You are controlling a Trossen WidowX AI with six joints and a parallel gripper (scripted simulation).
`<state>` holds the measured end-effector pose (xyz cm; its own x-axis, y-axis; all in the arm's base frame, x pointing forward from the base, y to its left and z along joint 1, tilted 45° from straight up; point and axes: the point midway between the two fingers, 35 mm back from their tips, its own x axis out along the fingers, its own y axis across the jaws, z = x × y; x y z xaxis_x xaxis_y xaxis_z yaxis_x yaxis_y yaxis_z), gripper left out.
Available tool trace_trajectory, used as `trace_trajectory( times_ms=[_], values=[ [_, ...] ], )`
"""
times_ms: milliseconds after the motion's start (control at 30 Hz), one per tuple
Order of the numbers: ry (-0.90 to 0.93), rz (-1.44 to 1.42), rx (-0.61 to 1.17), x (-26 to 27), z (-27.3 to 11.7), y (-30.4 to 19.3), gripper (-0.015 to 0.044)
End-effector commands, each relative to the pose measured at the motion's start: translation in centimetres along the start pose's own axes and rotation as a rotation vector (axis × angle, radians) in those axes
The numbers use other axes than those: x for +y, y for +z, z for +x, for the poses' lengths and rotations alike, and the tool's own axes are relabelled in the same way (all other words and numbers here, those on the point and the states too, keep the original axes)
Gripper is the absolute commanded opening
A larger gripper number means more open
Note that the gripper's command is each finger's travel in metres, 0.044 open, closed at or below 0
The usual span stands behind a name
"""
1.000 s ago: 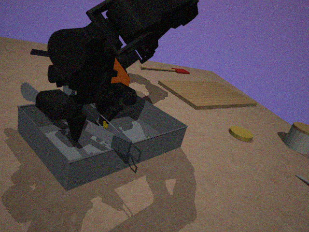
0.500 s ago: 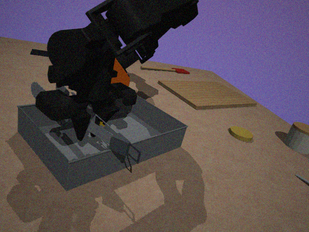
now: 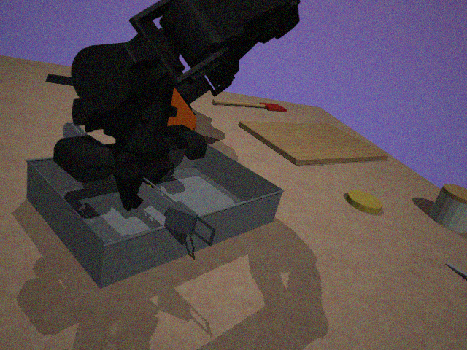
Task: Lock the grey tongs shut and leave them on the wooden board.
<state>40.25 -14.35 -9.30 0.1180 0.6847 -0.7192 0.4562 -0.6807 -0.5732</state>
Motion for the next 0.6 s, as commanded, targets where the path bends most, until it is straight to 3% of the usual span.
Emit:
trace_trajectory(
  times_ms=[0, 167, 367, 567],
  values=[
    [0.001, -0.001, -0.001, 0.0, 0.0, 0.0, -0.0038],
    [0.001, -0.001, -0.001, 0.0, 0.0, 0.0, -0.0150],
    [0.005, -0.002, -0.005, 0.1, -0.5, -0.1, -0.0150],
    [0.033, -0.003, -0.050, 0.4, -5.7, -0.4, -0.0150]
  ],
)
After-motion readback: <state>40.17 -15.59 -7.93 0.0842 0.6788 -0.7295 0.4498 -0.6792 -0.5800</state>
